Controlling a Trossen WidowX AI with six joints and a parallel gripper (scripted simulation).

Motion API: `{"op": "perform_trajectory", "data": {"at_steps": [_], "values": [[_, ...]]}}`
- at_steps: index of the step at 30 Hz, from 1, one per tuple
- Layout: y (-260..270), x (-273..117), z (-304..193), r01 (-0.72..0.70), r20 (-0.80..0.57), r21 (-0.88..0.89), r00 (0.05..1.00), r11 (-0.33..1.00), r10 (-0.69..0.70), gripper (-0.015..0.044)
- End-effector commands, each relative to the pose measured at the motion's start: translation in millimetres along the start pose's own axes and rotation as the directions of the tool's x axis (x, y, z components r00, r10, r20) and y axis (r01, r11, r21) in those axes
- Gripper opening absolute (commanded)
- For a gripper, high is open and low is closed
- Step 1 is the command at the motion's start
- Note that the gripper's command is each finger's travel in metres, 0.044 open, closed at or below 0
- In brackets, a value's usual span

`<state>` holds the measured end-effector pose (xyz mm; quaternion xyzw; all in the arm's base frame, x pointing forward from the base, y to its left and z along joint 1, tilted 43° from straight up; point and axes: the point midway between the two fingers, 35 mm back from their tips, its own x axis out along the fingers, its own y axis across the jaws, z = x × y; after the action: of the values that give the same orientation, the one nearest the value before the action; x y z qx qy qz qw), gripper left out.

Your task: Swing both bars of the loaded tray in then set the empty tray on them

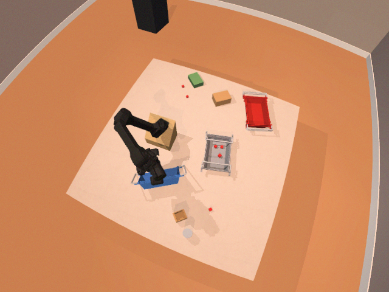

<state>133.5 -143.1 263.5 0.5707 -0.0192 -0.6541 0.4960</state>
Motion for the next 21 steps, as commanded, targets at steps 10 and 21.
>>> {"op": "perform_trajectory", "data": {"at_steps": [10, 21], "values": [[-1, 49, 0, 0.0, 0.002, -0.003, 1.0, 1.0, 0.0, 0.0], [1, 65, 4, -0.008, 0.007, -0.005, 1.0, 1.0, 0.008, 0.0]]}}
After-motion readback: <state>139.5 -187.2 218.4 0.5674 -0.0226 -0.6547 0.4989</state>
